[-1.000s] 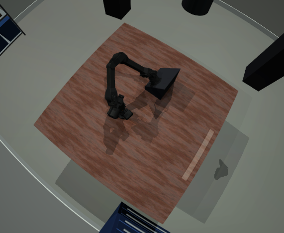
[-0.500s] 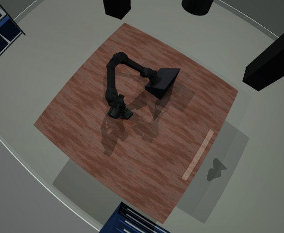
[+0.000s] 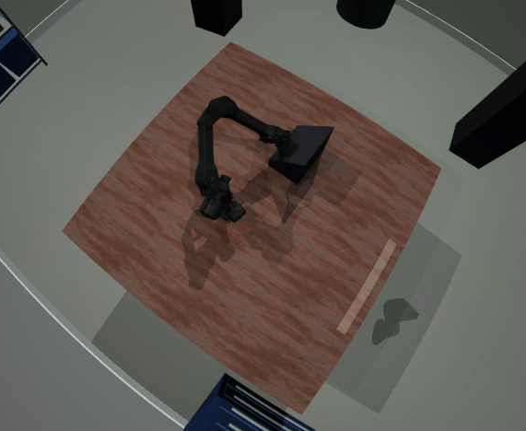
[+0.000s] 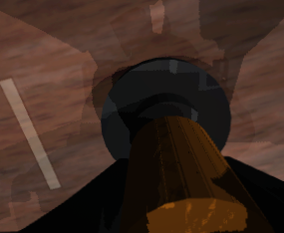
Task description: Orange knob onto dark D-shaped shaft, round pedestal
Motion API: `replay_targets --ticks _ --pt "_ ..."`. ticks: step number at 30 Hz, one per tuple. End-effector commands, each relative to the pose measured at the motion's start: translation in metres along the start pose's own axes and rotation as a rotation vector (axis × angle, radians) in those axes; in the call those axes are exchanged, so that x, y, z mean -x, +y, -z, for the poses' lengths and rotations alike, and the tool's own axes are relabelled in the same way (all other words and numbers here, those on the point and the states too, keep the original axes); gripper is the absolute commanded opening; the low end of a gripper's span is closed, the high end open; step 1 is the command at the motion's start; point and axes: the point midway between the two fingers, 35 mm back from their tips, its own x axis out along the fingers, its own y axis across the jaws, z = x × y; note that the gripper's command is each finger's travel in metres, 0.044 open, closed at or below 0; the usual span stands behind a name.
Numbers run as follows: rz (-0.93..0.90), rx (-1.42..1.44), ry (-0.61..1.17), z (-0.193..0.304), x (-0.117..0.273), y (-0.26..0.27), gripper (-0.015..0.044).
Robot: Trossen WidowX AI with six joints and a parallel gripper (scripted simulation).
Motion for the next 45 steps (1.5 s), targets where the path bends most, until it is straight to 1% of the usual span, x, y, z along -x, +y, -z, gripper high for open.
replay_targets --ticks 1,12,16,37,45 --pt "0.000 0.004 -0.004 -0.0003 -0.0002 0.0011 0.0000" --pt "0.000 0.044 -0.004 -0.0003 -0.0005 0.0011 0.0000" --pt "0.000 0.000 -0.004 -0.0003 -0.0004 0.0010 0.0000" --pt "0.000 0.000 -0.004 -0.0003 -0.0004 0.0010 0.0000" --pt "-0.001 -0.023 -0.004 -0.0004 0.0068 0.0000 0.0000"
